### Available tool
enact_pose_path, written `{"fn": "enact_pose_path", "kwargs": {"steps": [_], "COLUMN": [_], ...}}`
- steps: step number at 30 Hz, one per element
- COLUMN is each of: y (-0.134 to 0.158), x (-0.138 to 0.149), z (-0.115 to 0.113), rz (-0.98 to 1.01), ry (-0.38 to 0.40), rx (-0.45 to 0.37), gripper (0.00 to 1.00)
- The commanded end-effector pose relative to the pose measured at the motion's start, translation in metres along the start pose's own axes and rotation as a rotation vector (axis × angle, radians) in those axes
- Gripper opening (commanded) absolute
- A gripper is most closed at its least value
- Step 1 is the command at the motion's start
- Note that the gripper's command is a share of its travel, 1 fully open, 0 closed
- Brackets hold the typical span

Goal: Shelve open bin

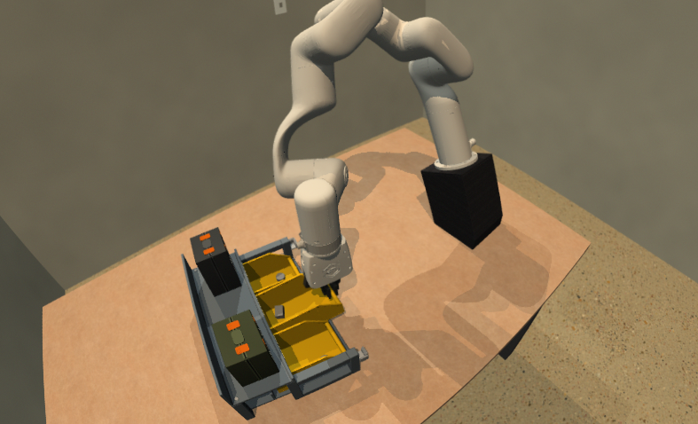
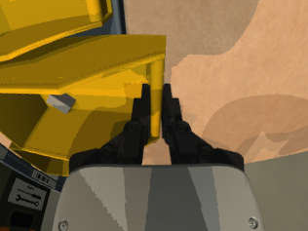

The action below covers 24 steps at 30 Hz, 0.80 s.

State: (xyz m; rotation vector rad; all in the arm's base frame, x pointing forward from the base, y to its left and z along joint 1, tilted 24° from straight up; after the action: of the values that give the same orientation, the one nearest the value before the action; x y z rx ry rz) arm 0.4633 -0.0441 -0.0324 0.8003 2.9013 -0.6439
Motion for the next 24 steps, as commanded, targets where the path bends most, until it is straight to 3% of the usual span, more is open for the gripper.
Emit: {"fn": "enact_pose_path", "kwargs": {"steps": [1,24], "y": [0.002,0.005], "x": [-0.008,-0.020], "z": [-0.001,-0.001], "rz": [0.001,0.001], "ry": [-0.003,-0.003], "rx": [-0.002,-0.002], "gripper": [0.00,0.00]}}
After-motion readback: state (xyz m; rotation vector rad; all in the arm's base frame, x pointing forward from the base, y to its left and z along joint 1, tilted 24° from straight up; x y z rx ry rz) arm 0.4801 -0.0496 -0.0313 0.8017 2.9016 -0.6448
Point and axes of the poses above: the point where the finger pads meet when closed, its own z axis out along the fingers, its own x axis across the jaws, y = z × x, the point moved 9 cm from there along -z, back along the fingers, and after that the axes turned 13 degrees about z, right-handed, at the moved point
